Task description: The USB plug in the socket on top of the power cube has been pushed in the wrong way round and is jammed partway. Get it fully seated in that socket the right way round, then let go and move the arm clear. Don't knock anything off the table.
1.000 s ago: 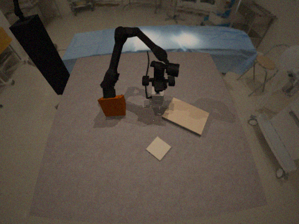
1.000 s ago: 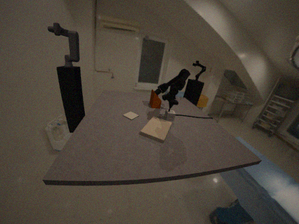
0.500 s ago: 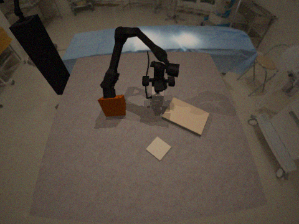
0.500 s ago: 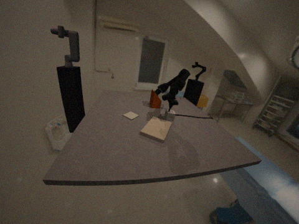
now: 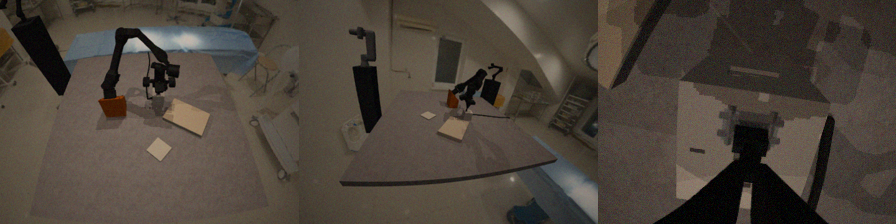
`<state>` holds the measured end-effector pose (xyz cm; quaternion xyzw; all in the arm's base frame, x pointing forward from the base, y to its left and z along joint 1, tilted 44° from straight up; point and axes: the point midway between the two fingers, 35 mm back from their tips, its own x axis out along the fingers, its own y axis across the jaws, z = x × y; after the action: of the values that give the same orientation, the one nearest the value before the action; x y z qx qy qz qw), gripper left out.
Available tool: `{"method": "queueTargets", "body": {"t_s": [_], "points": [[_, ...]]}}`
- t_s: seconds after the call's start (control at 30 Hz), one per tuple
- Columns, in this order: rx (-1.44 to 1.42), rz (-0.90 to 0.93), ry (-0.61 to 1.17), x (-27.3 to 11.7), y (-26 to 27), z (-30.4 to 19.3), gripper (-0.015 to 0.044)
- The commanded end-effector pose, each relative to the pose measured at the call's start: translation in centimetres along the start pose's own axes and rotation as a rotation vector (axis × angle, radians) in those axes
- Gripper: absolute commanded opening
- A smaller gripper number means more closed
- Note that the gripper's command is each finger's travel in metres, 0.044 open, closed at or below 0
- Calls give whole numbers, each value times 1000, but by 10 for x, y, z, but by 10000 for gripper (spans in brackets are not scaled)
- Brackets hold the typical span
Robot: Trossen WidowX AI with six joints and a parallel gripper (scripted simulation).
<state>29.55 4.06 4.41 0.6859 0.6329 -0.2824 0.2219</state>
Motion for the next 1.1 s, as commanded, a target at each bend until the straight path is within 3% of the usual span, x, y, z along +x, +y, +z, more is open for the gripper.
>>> {"method": "queueTargets", "body": {"t_s": [0.0, 1.07], "points": [[1, 2, 4, 1, 0, 0, 0], [1, 2, 5, 5, 0, 0, 0]]}}
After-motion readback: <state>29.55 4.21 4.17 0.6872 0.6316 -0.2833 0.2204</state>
